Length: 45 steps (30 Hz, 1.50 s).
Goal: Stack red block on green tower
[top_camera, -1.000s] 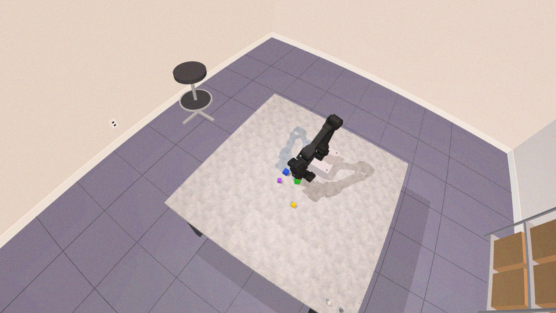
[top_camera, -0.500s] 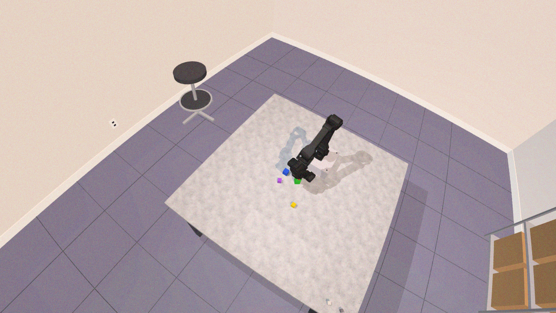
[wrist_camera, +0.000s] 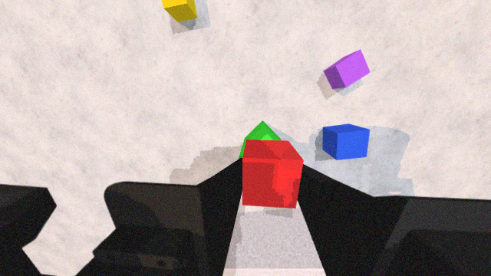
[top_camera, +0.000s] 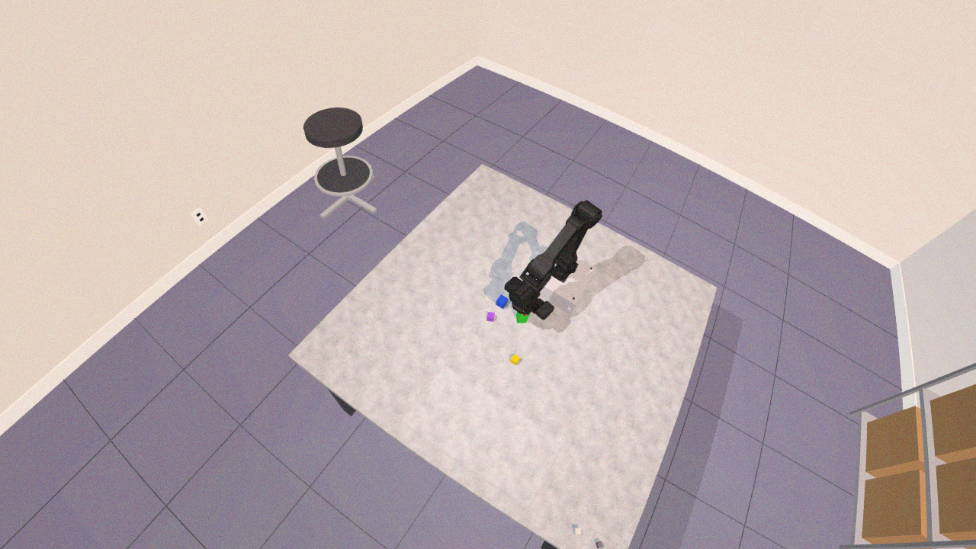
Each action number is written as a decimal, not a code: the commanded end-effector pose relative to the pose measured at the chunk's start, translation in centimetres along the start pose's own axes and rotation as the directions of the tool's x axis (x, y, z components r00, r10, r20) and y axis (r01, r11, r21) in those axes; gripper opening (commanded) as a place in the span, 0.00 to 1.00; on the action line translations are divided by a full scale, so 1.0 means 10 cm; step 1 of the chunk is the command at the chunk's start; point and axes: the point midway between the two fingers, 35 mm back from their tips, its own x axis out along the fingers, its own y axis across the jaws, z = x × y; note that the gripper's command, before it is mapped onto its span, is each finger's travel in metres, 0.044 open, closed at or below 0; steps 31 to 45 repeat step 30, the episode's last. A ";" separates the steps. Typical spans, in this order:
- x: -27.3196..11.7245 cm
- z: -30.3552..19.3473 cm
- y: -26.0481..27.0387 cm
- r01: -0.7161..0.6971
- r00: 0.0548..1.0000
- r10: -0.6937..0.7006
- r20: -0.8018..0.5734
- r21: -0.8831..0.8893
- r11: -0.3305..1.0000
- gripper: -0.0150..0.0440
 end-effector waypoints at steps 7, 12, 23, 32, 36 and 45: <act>0.00 0.00 0.00 0.000 1.000 0.000 0.000 0.000 1.000 0.97; 0.00 0.00 0.00 0.000 1.000 0.000 0.000 0.000 1.000 1.00; 0.00 0.00 0.00 0.000 1.000 0.000 0.000 0.000 1.000 1.00; 0.00 0.00 0.00 0.000 1.000 0.000 0.000 0.000 1.000 1.00; 0.00 0.00 0.00 0.000 1.000 0.000 0.000 0.000 1.000 1.00; 0.00 0.00 0.00 0.000 1.000 0.000 0.000 0.000 1.000 1.00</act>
